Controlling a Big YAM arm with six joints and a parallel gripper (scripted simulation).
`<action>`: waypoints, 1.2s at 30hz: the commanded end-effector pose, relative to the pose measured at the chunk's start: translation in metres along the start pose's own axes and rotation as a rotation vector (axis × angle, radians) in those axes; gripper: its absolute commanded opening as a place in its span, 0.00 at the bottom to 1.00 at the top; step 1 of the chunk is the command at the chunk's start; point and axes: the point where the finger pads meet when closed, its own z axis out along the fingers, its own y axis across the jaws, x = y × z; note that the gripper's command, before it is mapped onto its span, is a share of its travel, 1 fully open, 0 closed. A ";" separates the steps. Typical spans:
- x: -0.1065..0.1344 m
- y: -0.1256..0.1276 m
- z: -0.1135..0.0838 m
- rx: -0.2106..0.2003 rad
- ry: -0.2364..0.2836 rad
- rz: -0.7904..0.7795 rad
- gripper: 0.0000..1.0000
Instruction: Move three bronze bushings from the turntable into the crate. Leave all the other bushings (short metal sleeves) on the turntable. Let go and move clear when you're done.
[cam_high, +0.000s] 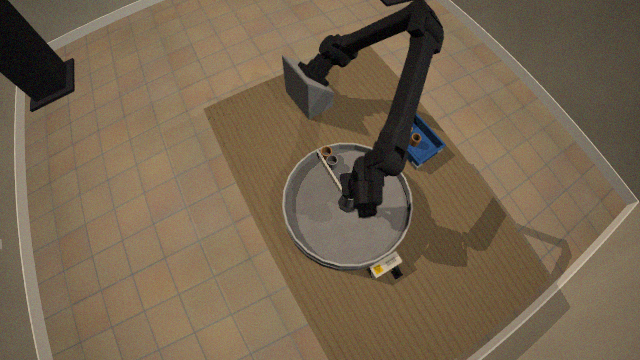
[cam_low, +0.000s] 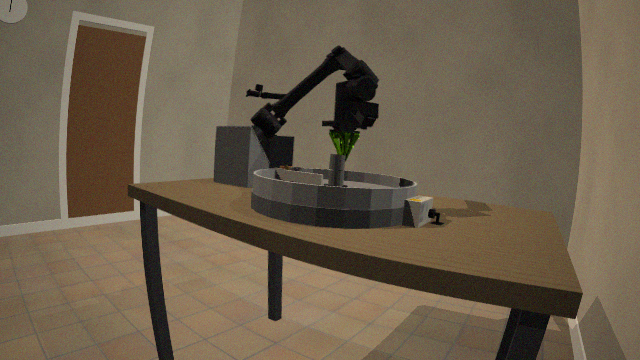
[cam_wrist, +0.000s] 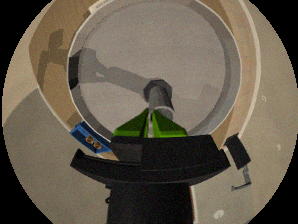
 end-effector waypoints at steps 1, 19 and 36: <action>-0.005 0.001 0.001 -0.001 -0.006 0.000 0.00; -0.005 0.001 0.001 0.000 -0.006 0.000 0.16; -0.005 0.001 0.001 -0.001 -0.006 0.000 0.16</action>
